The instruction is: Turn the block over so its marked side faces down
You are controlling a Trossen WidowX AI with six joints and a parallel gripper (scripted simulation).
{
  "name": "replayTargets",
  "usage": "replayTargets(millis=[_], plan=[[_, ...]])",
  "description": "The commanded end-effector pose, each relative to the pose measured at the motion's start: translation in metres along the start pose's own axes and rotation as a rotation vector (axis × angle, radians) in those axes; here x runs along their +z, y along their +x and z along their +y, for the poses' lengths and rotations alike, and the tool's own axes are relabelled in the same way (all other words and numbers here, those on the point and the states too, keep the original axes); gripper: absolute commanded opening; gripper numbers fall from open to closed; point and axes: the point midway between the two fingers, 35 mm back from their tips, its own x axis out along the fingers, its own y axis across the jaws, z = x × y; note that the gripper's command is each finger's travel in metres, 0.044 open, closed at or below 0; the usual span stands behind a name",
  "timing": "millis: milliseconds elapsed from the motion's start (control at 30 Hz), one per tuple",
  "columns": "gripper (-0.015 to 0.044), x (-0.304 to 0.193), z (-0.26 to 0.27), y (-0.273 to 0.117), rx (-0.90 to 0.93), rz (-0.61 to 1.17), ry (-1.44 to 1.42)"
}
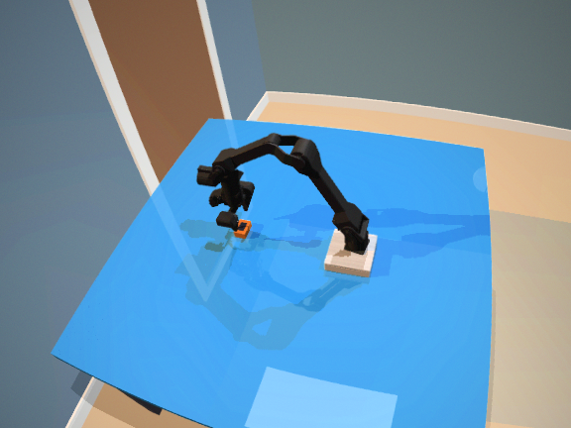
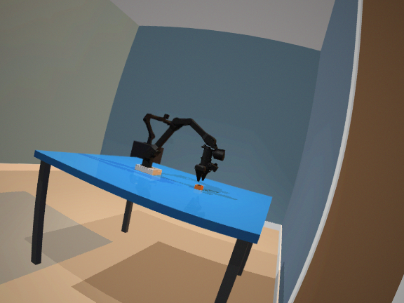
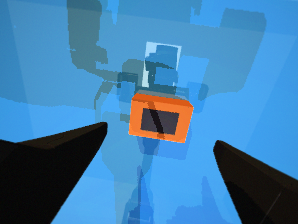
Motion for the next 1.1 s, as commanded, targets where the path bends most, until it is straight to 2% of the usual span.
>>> replayTargets(millis=[0, 800, 1000, 1067], plan=[[0.0440, 0.000, 0.000, 0.012, -0.004, 0.000, -0.006], [0.0440, 0.000, 0.000, 0.044, -0.004, 0.000, -0.006], [0.0282, 0.000, 0.000, 0.044, -0.004, 0.000, -0.006], [0.0269, 0.000, 0.000, 0.044, -0.004, 0.000, -0.006]])
